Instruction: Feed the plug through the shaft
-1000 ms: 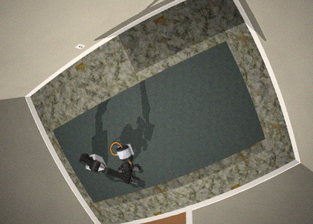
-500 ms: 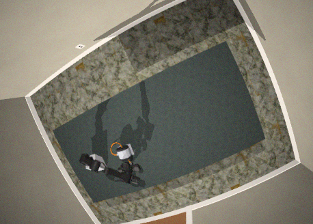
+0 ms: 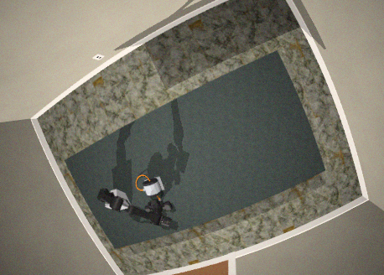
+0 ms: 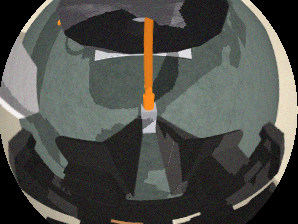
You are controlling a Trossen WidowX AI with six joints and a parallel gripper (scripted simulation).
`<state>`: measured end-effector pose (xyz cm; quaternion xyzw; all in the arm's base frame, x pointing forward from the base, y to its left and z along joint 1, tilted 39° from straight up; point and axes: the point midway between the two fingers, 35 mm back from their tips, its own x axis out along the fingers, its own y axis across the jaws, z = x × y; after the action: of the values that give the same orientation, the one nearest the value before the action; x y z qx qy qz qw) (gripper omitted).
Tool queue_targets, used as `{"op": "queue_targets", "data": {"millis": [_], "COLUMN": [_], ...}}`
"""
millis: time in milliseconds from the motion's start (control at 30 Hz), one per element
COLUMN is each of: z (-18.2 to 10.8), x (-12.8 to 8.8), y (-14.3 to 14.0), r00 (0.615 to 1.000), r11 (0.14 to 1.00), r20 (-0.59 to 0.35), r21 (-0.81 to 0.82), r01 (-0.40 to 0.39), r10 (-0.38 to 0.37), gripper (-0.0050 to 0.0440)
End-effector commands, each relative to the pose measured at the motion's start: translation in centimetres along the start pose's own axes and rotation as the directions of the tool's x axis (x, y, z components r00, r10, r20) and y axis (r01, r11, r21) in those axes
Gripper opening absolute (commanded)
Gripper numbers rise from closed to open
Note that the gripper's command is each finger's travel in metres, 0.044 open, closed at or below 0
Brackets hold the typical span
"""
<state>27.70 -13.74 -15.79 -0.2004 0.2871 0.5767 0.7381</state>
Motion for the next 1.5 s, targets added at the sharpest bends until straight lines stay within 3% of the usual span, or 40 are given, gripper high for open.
{"op": "queue_targets", "data": {"millis": [0,367,1000,1233,1467], "z": [-0.5,-2.6,-2.7,-2.6,-2.2], "x": [-0.1,-0.4,-0.1,-0.4,-0.1], "y": [0.5,2.9,2.6,2.6,2.4], "r00": [1.0,1.0,1.0,1.0,1.0], "r11": [1.0,1.0,1.0,1.0,1.0], "r20": [0.0,0.003,0.003,0.0,0.003], "r21": [0.0,0.004,0.005,-0.001,0.004], "r01": [-0.001,-0.004,-0.004,0.0,-0.003], "r10": [0.001,0.004,0.004,0.0,0.003], "gripper": [0.0,0.0,0.0,0.016,0.016]}}
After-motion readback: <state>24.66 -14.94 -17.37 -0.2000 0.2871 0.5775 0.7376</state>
